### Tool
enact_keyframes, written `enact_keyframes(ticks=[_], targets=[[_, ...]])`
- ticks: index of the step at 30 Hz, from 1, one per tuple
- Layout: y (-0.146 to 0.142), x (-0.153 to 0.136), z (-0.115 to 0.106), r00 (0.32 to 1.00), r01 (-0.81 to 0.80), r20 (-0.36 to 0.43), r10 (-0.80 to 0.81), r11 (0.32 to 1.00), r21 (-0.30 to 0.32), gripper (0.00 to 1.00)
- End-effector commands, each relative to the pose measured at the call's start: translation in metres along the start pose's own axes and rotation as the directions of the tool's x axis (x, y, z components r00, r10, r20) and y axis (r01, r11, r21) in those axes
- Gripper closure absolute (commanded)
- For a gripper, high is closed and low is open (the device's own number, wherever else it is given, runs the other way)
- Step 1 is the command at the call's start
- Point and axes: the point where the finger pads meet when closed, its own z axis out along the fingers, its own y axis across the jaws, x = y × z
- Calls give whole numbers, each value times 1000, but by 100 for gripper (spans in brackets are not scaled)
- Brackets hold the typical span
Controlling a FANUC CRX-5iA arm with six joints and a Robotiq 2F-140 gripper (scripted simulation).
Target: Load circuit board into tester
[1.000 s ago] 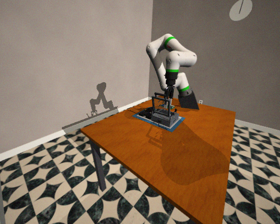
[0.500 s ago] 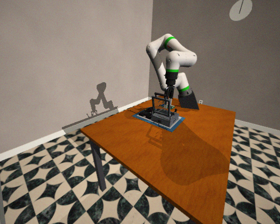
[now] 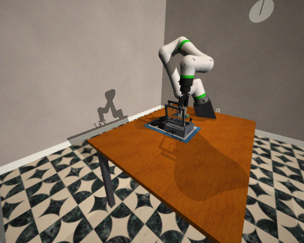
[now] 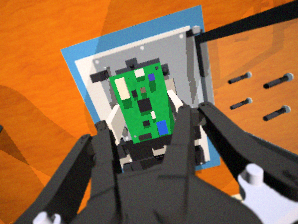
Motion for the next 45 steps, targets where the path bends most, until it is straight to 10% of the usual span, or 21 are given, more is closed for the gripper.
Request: enact_keyframes(ticks=[1, 45], targets=[[0, 0, 0, 1000, 0, 0, 0, 1000, 0, 54], [0, 0, 26, 1000, 0, 0, 0, 1000, 0, 54]])
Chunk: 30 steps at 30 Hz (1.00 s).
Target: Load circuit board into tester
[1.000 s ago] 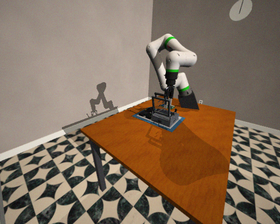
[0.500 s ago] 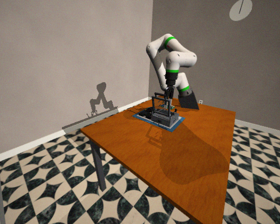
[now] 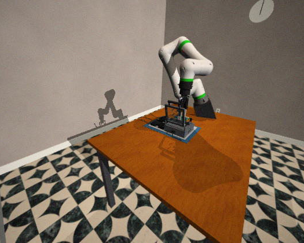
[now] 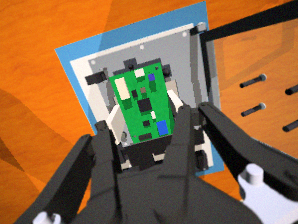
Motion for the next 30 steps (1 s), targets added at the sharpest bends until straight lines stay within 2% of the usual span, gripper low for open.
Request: enact_keyframes(ticks=[1, 10, 30], targets=[[0, 0, 7, 1000, 0, 0, 0, 1000, -1, 54], [0, 0, 20, 1000, 0, 0, 0, 1000, -1, 54], [0, 0, 25, 1000, 0, 0, 0, 1000, -1, 54]])
